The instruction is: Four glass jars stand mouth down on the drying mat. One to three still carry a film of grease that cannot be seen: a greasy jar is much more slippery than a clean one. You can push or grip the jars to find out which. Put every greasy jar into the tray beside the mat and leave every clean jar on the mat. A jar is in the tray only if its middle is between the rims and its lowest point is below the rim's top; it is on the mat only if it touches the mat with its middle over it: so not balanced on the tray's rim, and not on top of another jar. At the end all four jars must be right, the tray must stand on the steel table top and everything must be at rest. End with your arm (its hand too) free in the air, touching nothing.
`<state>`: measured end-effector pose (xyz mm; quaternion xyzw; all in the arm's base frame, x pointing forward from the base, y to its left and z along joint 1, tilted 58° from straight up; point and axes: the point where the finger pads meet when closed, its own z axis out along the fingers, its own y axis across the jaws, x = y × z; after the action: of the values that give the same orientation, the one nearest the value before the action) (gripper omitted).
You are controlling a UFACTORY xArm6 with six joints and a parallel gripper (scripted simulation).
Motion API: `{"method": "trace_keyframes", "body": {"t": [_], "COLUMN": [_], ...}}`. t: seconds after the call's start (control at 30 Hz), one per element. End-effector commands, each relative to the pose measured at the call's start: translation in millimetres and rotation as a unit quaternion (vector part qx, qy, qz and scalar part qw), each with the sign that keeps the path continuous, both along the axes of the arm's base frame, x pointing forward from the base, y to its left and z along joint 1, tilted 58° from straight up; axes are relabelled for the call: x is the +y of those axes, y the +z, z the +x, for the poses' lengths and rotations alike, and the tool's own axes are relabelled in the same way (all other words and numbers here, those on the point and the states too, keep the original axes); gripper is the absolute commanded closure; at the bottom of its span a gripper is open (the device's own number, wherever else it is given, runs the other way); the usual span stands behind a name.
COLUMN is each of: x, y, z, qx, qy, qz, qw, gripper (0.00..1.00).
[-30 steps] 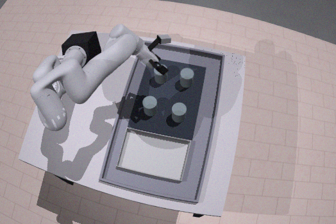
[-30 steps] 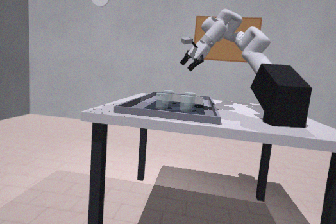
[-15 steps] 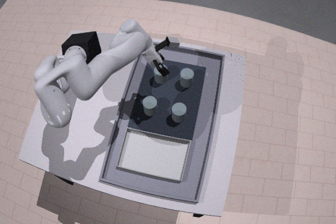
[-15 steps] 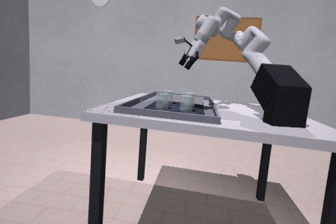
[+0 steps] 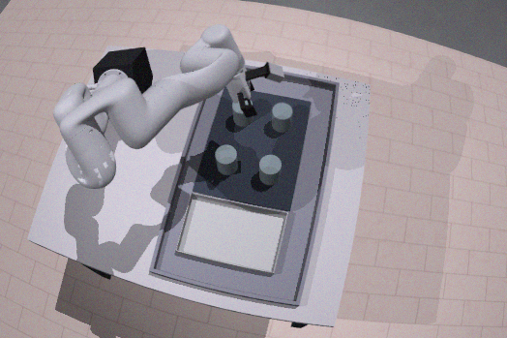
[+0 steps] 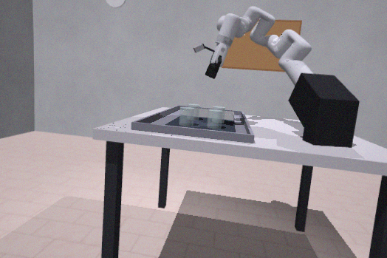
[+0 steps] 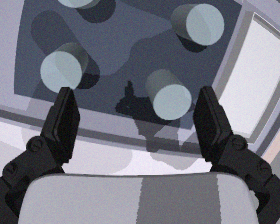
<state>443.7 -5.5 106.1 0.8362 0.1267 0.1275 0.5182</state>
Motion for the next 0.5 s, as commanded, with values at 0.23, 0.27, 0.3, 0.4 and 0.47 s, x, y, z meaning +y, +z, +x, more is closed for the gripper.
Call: {"method": "trace_keyframes", "body": {"t": [0.23,0.27,0.3,0.4,0.47], "x": [-1.0,-1.0,-1.0,-2.6,-2.6], "y": [2.2,2.2,2.2,3.3,3.3], "z": [5.9,5.9,5.9,10.2,10.2], "qx": [-0.020,-0.020,-0.020,-0.038,-0.038], "qy": [-0.076,-0.076,-0.076,-0.143,-0.143], "qz": [0.027,0.027,0.027,0.052,0.052], "qw": [0.997,0.997,0.997,0.988,0.988], "gripper": [0.00,0.00,0.00,0.00,0.00]}}
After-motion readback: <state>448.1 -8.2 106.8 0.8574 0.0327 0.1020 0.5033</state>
